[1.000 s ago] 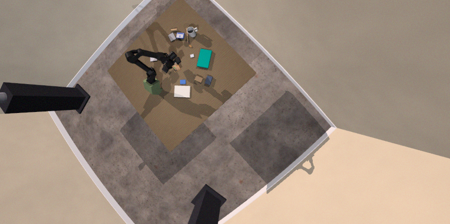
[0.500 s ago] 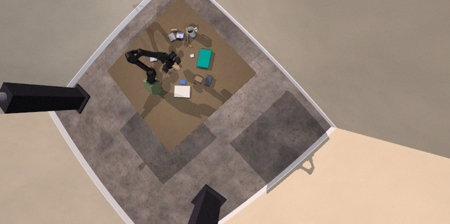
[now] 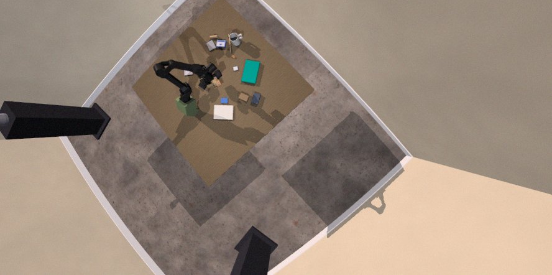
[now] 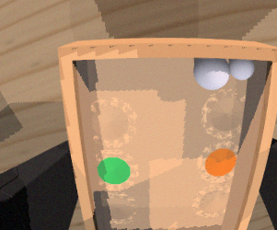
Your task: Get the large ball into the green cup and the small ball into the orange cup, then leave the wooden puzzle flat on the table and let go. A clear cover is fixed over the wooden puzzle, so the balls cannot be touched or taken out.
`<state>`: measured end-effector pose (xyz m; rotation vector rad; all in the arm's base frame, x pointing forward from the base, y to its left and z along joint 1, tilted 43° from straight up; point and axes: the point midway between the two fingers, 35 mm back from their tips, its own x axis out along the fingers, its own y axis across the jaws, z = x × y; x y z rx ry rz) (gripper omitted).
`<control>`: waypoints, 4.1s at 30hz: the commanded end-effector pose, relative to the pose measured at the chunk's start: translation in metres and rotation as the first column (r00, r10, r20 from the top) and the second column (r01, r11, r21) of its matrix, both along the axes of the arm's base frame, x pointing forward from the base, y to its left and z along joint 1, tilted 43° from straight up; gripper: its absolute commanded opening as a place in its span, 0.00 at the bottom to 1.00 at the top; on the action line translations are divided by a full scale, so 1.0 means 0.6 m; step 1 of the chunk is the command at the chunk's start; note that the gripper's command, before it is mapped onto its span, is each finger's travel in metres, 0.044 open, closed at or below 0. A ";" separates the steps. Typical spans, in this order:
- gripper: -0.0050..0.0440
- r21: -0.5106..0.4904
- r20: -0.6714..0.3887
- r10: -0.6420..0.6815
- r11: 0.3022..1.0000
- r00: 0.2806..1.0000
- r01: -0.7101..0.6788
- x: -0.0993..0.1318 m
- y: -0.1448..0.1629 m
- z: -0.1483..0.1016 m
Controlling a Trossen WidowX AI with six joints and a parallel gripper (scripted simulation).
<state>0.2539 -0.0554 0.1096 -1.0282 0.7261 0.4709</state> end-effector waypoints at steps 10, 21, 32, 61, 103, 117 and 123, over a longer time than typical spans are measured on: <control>0.10 0.003 0.022 0.006 1.000 1.000 -0.006 -0.001 -0.001 -0.001; 0.10 0.003 0.022 0.006 1.000 1.000 -0.006 -0.001 -0.001 -0.001; 0.10 0.005 0.002 0.008 1.000 1.000 -0.008 0.000 -0.001 0.000; 0.10 0.003 0.000 0.006 1.000 1.000 -0.006 0.000 -0.001 0.000; 0.10 0.006 -0.019 0.010 1.000 1.000 -0.010 0.001 -0.001 0.000; 0.10 0.008 -0.001 0.011 1.000 1.000 -0.011 0.000 -0.001 0.000; 0.10 0.005 0.008 0.008 1.000 1.000 -0.008 0.000 -0.001 0.000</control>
